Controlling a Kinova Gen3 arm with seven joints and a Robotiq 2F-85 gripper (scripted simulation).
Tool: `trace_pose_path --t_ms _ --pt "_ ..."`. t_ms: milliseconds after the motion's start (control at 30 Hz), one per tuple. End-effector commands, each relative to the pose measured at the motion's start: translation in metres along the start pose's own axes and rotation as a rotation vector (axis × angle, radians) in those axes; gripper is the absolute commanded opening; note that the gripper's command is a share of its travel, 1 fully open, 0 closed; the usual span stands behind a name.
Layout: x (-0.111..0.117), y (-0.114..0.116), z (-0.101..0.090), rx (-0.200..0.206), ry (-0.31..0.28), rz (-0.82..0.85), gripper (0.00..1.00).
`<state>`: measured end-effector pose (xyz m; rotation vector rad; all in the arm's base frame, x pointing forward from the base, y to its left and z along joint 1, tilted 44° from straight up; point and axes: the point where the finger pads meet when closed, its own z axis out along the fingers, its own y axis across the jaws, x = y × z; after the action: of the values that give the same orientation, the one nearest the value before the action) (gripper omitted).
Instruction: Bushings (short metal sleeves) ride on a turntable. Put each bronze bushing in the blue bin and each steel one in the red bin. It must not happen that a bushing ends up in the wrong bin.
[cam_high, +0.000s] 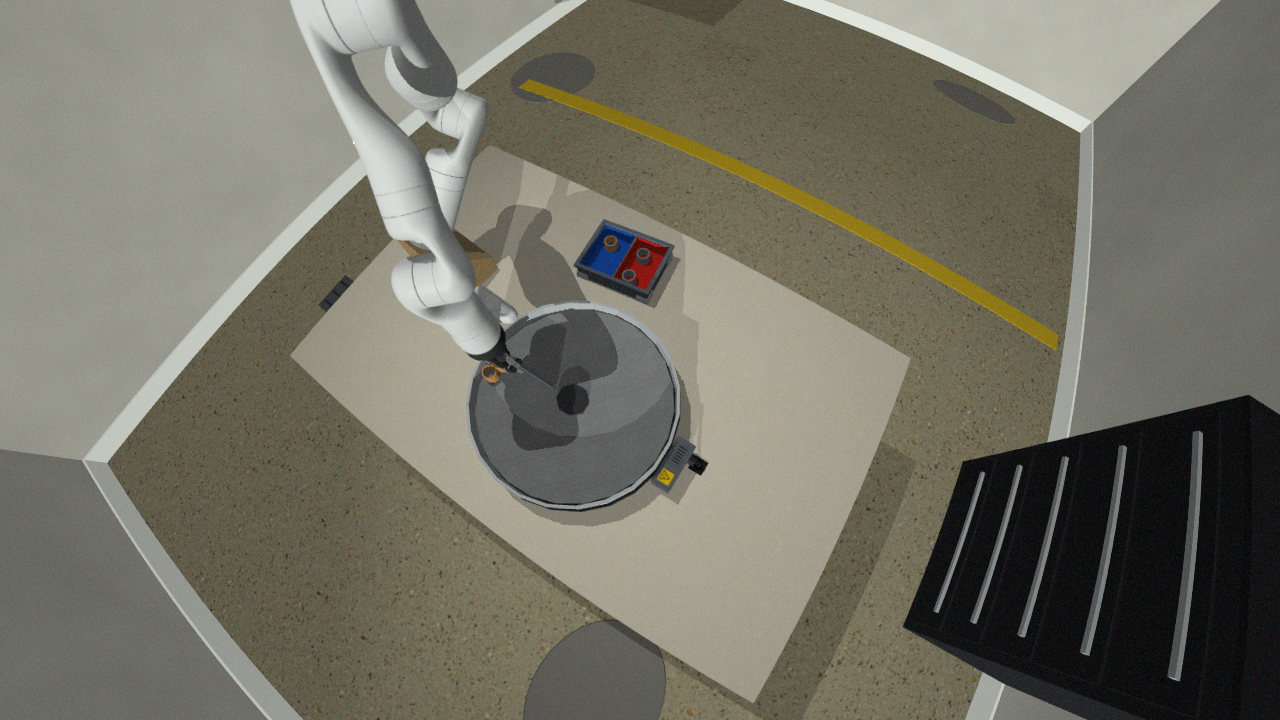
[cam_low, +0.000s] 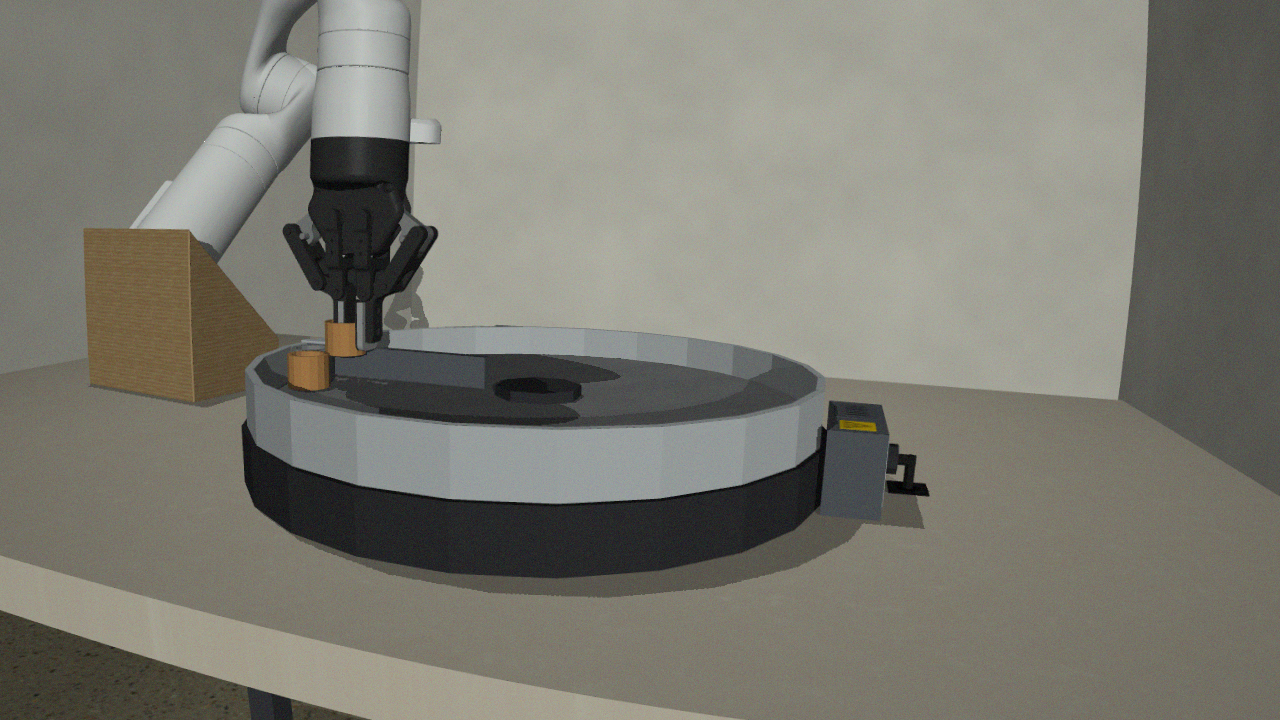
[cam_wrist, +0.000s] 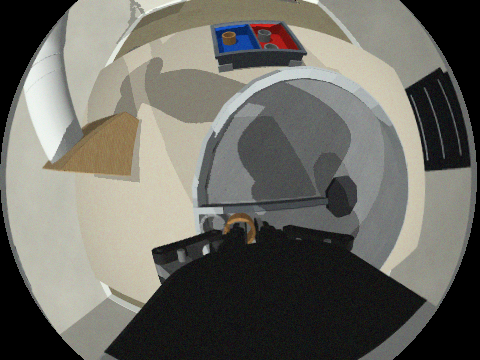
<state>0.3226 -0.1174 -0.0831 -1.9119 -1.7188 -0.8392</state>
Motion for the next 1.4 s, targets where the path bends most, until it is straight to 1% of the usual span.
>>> trace_pose_path --t_ms 0,567,867,1033,1133,1300,1367 --pt "0.0 0.0 -0.001 -0.002 -0.002 0.0 0.0" --pt "0.0 0.0 -0.008 -0.002 -0.002 0.0 0.0" --pt "0.0 0.0 -0.008 -0.002 -0.002 0.0 0.0" --pt "0.0 0.0 -0.032 -0.002 -0.002 0.0 0.0" --pt "0.0 0.0 -0.032 -0.002 -0.002 0.0 0.0" --pt "0.0 0.0 -0.056 -0.002 -0.002 0.0 0.0" --pt "0.0 0.0 -0.056 -0.002 -0.002 0.0 0.0"
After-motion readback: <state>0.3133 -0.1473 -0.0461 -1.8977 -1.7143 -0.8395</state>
